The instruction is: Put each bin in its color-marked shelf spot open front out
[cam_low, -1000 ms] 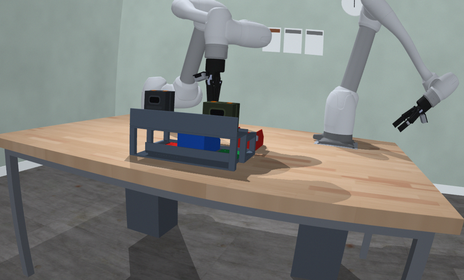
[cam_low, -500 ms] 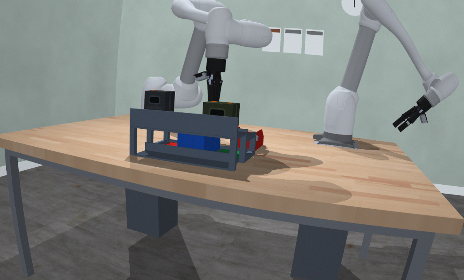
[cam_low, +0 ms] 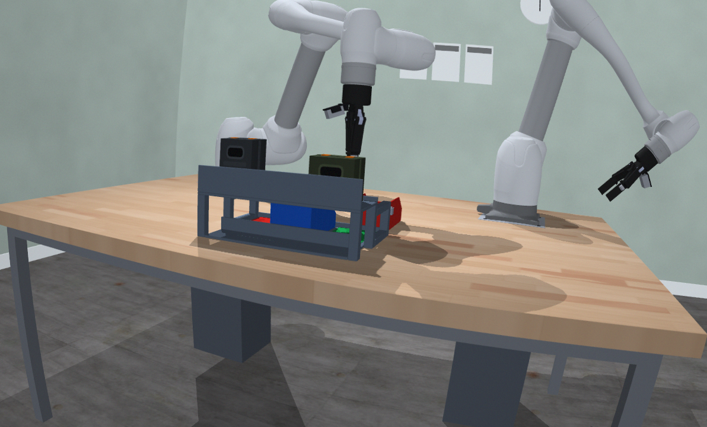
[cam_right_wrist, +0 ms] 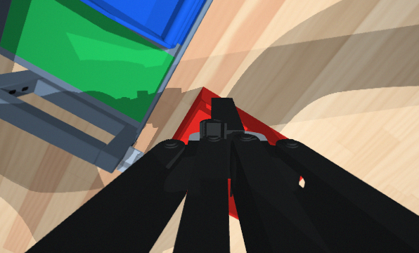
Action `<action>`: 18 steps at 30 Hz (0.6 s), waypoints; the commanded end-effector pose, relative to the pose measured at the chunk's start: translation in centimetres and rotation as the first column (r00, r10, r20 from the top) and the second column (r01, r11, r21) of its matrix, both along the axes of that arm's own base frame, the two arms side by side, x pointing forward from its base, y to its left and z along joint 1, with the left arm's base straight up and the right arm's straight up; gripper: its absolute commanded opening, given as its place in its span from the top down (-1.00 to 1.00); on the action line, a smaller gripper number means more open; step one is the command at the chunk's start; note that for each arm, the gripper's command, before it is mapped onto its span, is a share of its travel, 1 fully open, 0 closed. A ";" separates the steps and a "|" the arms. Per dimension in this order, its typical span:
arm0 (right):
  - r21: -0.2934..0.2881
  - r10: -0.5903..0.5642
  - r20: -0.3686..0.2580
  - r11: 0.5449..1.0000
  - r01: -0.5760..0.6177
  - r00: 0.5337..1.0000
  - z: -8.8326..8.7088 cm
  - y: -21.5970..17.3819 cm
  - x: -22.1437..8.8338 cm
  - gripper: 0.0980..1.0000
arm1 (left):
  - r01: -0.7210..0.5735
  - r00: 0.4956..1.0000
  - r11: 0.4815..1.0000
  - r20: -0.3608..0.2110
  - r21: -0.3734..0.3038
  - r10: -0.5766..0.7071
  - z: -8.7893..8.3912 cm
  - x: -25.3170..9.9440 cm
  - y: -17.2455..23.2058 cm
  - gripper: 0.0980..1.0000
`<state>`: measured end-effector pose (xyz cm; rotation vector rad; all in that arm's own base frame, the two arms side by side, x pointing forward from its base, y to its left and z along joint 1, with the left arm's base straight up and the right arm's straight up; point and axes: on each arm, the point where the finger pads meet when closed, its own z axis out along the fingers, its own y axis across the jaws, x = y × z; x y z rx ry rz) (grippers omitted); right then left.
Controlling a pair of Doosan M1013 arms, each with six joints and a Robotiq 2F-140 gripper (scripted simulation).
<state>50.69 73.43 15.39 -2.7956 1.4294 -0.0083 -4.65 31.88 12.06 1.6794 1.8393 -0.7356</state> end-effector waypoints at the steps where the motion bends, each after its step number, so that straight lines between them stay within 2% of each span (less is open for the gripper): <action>1: 0.002 0.091 -0.005 0.996 -0.091 0.996 0.4 0.9 -0.7 1.00 | 0.000 1.000 1.000 0.000 0.001 0.000 0.0 0.0 0.0 -1.00; 2: 0.002 0.200 -0.005 0.980 -0.200 0.980 0.8 2.1 -1.7 1.00 | 0.000 1.000 1.000 0.000 0.001 0.000 0.0 0.0 0.0 -1.00; 6: 0.002 0.330 -0.004 0.944 -0.330 0.944 1.2 3.5 -2.9 1.00 | 0.000 1.000 1.000 0.000 0.001 0.000 0.0 0.0 0.0 -1.00; 11: 0.002 0.505 -0.004 0.863 -0.505 0.863 1.8 5.4 -4.8 1.00 | 0.000 1.000 1.000 0.000 0.001 0.000 0.0 0.0 0.0 -1.00; 16: 0.002 0.661 -0.004 0.751 -0.661 0.751 2.5 7.2 -6.7 1.00 | 0.000 1.000 1.000 0.000 0.001 0.000 0.0 0.0 0.0 -1.00; 18: 0.002 0.661 -0.004 0.751 -0.661 0.751 2.5 7.2 -6.7 1.00 | 0.000 1.000 1.000 0.000 0.001 0.000 0.0 0.0 0.0 -1.00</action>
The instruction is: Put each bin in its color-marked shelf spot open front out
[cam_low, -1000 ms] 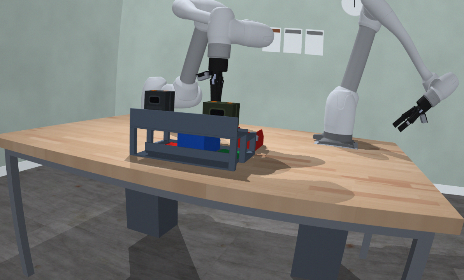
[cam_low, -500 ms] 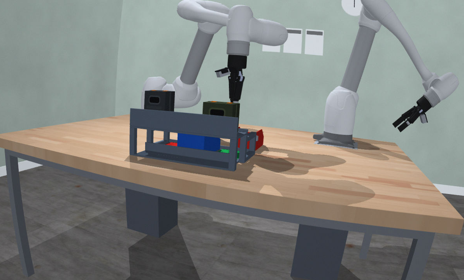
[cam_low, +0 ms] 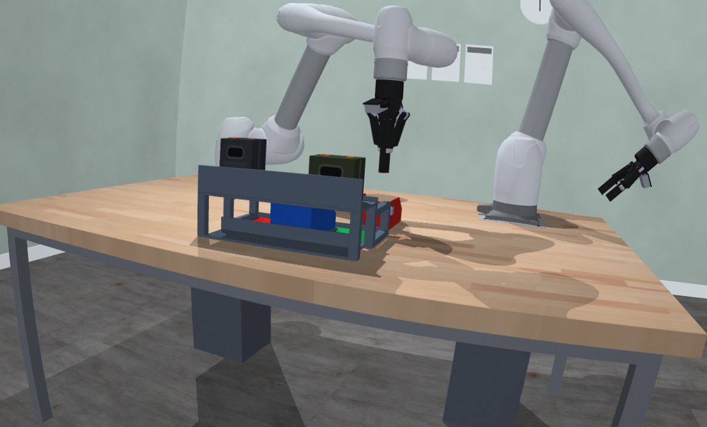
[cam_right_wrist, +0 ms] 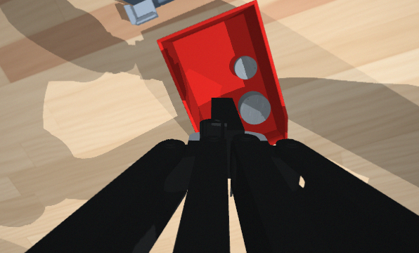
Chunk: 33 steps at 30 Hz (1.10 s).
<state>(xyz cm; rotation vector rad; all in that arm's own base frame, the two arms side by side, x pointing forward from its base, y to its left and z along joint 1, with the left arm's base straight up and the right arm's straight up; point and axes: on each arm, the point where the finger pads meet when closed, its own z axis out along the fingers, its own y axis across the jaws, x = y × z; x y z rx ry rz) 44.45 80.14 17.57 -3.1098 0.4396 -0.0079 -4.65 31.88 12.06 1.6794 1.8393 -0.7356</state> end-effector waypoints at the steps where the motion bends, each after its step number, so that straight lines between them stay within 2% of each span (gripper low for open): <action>1: 0.001 0.143 -0.004 0.990 -0.143 0.990 0.6 1.3 -1.4 1.00 | 0.000 1.000 1.000 0.000 0.001 0.000 0.0 0.0 0.0 -1.00; 6: 0.001 0.325 -0.004 0.946 -0.325 0.946 1.2 3.1 -3.3 1.00 | 0.000 1.000 1.000 0.000 0.001 0.000 0.0 0.0 0.0 -1.00; 8: 0.001 0.351 -0.004 0.936 -0.351 0.936 1.3 3.3 -3.6 1.00 | 0.000 1.000 1.000 0.000 0.001 0.000 0.0 0.0 0.0 -1.00; 18: 0.001 0.353 -0.004 0.936 -0.353 0.936 1.3 3.3 -3.7 1.00 | 0.000 1.000 1.000 0.000 0.001 0.000 0.0 0.0 0.0 -1.00; 19: 0.001 0.353 -0.004 0.936 -0.353 0.936 1.3 3.3 -3.7 0.69 | 0.000 1.000 1.000 0.000 0.001 0.000 0.0 0.0 0.0 -1.00; 33: 0.001 0.353 -0.004 0.936 -0.353 0.936 1.2 3.3 -3.7 0.69 | 0.000 1.000 1.000 0.000 0.001 0.000 0.0 0.0 0.0 -1.00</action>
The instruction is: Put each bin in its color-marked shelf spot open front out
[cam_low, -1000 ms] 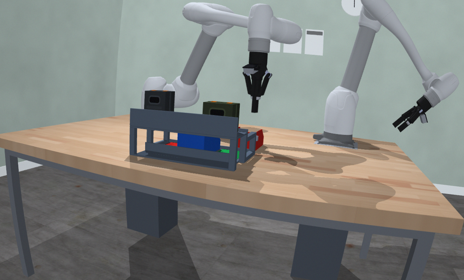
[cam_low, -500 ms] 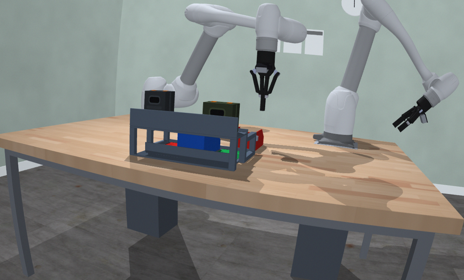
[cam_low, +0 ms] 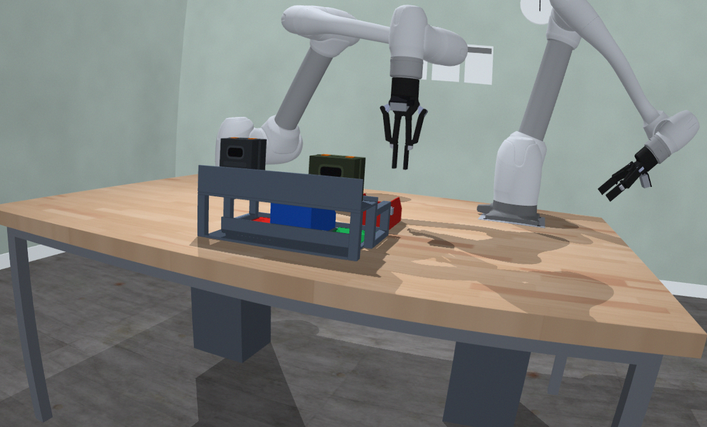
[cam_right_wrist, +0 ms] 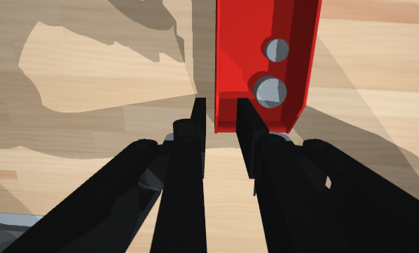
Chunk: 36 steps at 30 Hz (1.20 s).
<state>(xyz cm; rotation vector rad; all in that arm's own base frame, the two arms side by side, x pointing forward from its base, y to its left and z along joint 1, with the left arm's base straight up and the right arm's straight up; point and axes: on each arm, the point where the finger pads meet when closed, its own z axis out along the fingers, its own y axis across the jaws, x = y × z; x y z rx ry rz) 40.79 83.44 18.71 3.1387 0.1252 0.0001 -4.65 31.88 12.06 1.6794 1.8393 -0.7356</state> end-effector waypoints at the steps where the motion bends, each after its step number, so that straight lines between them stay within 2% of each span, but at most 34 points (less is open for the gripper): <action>1: 0.002 0.000 0.001 1.000 0.000 1.000 0.1 0.0 0.0 0.69 | 0.000 1.000 1.000 0.000 0.001 0.000 0.0 0.0 0.0 -1.00; 18: 0.002 0.000 0.000 1.000 0.000 1.000 -1.4 0.0 0.0 0.69 | 0.000 1.000 1.000 0.000 0.001 0.000 0.0 0.0 0.0 -1.00; 36: 0.002 0.000 0.000 1.000 0.000 1.000 -4.6 0.1 0.1 0.69 | 0.000 1.000 1.000 0.000 0.001 0.000 0.0 0.0 0.0 -1.00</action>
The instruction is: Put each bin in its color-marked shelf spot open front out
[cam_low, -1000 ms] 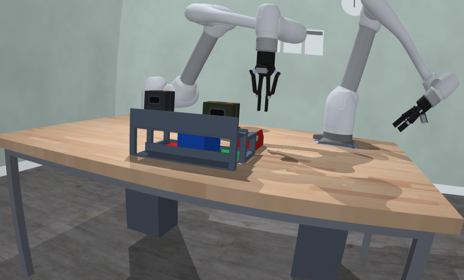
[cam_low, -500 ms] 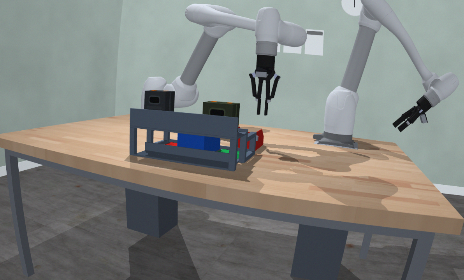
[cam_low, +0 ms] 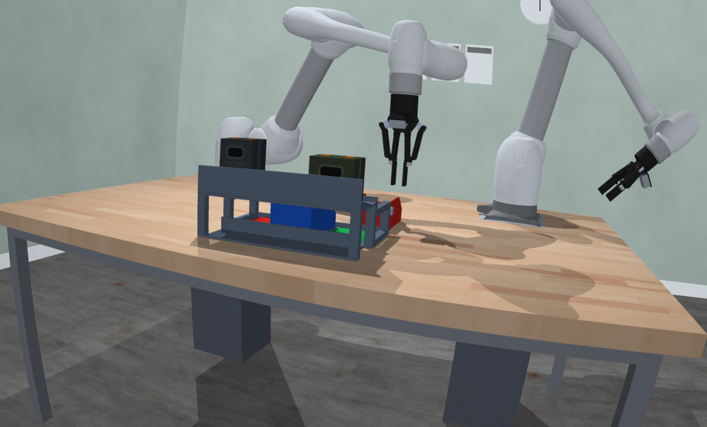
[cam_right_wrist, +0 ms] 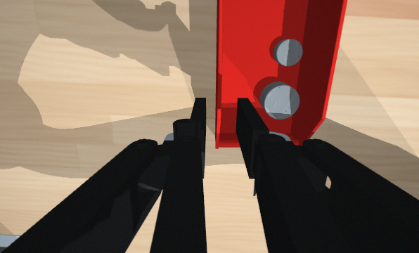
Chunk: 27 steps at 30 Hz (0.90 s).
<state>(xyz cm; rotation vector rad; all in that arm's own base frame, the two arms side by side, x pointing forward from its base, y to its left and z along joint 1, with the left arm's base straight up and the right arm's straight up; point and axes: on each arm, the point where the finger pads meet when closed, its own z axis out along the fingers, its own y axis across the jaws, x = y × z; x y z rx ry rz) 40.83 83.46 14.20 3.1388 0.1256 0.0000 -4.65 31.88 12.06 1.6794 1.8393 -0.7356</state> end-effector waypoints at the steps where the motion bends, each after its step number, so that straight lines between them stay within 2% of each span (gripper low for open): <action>1: 0.002 0.000 0.000 1.000 0.000 1.000 -0.3 0.0 0.0 0.69 | 0.000 1.000 1.000 0.000 0.001 0.000 0.0 0.0 0.0 -1.00; 13: 0.002 0.000 0.000 1.000 0.000 1.000 -1.9 0.0 0.0 0.69 | 0.000 1.000 1.000 0.000 0.001 0.000 0.0 0.0 0.0 -1.00; 27: 0.002 0.000 0.000 1.000 0.000 1.000 -2.1 0.0 0.0 0.69 | 0.000 1.000 1.000 0.000 0.001 0.000 0.0 0.0 0.0 -1.00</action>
